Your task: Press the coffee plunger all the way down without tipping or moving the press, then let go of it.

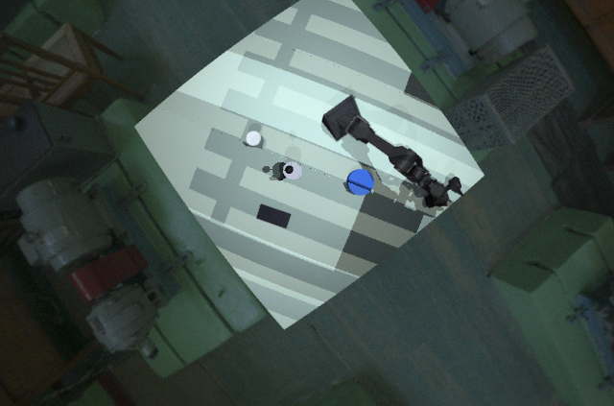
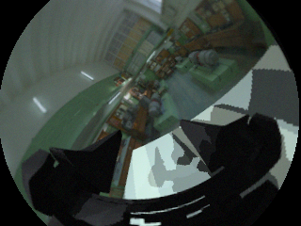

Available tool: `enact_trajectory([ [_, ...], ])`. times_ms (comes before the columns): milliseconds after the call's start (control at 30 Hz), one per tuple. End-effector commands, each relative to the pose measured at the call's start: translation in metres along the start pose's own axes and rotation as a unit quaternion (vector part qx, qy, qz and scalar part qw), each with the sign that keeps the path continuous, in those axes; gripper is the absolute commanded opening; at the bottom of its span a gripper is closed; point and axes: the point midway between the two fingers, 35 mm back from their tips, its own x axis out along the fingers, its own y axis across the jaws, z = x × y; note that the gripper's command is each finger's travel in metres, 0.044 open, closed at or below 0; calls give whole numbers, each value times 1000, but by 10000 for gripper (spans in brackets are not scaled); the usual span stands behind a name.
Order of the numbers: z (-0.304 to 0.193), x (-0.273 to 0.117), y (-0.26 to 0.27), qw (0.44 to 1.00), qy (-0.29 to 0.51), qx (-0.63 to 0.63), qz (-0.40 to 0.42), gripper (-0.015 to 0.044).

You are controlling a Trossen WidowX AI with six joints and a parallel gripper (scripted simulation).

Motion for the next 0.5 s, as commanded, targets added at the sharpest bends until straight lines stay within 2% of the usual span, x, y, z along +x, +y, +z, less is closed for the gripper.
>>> enact_trajectory([
  [0, 16, 0, -13, 1000, -3, -23, -13, 440],
  [300, 40, -14, -65, 991, 21, -105, -76, 440],
  [467, 67, -40, -124, 972, 56, -173, -151, 440],
])
